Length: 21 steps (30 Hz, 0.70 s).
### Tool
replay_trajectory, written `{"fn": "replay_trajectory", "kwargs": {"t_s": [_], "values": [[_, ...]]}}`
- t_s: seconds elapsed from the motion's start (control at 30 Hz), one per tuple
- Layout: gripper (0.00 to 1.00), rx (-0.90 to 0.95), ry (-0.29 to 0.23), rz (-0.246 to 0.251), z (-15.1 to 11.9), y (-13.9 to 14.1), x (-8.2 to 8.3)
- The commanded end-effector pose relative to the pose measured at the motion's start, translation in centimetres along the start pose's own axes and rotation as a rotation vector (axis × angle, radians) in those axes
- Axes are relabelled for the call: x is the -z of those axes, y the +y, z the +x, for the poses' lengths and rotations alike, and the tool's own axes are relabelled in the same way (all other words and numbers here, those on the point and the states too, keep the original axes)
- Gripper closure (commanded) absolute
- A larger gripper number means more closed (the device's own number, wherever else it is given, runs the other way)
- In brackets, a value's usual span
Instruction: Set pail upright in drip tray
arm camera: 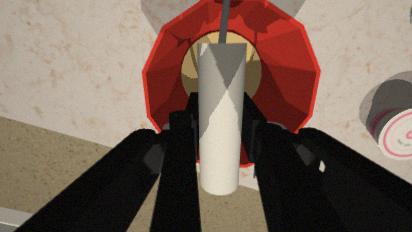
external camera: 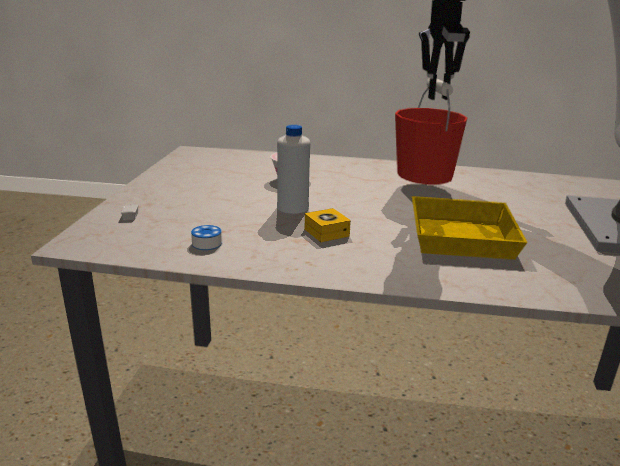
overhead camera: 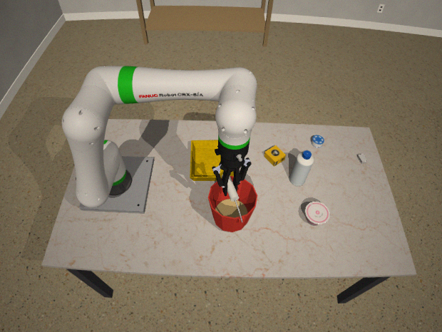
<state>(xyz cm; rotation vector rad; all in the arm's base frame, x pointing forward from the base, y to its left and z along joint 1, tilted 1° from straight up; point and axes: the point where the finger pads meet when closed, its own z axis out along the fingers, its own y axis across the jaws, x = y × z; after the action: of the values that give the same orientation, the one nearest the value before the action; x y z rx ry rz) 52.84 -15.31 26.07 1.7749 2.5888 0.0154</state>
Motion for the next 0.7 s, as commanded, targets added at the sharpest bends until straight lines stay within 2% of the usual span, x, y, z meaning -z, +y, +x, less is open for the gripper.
{"fn": "replay_trajectory", "kwargs": {"t_s": [0.0, 0.67], "values": [[0.90, 0.000, -0.001, -0.001, 0.0, 0.0, 0.8], [0.90, 0.000, -0.001, -0.001, 0.0, 0.0, 3.8]]}}
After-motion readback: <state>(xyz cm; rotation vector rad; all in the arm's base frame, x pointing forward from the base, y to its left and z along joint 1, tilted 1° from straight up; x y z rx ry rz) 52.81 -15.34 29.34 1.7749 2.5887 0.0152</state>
